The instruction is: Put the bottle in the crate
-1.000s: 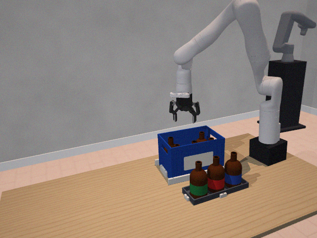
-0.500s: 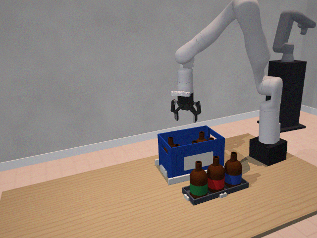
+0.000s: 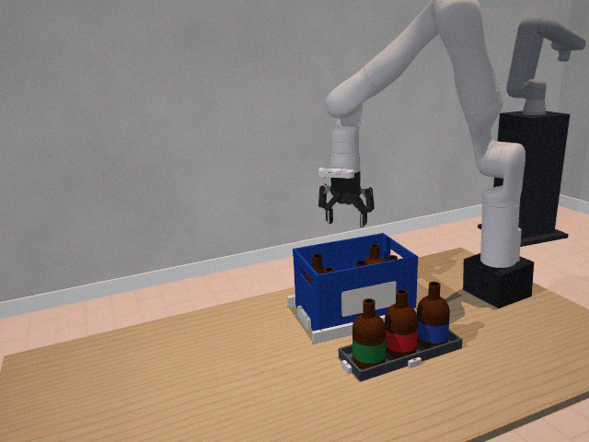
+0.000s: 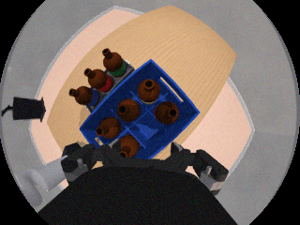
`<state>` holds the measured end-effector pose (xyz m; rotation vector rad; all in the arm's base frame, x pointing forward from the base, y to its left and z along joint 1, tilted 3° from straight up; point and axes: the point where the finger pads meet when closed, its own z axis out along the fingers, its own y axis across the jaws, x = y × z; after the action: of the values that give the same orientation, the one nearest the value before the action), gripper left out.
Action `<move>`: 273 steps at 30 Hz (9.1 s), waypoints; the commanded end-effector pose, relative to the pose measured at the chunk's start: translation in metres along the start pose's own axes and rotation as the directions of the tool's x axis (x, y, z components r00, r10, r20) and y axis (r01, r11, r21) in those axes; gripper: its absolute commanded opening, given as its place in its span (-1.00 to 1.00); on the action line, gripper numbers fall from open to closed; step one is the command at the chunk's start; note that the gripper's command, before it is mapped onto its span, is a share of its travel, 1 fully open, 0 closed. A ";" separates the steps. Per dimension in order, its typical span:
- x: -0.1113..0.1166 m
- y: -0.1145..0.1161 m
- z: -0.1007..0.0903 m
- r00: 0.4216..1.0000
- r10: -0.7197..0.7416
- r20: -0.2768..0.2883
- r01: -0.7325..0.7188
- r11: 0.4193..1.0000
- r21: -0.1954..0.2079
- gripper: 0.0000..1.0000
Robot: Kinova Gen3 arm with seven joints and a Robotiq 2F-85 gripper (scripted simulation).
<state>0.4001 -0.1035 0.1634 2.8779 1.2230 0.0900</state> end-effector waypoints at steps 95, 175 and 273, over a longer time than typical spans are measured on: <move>0.172 -0.197 -0.001 0.997 -0.079 -0.001 0.079 0.997 -0.001 0.27; 0.172 -0.197 0.046 0.997 -0.079 -0.001 0.079 0.997 -0.001 0.27; 0.172 -0.196 0.089 0.997 -0.079 -0.001 0.079 0.997 -0.001 0.27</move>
<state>0.3831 0.1582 0.0757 2.8245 1.3355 0.0908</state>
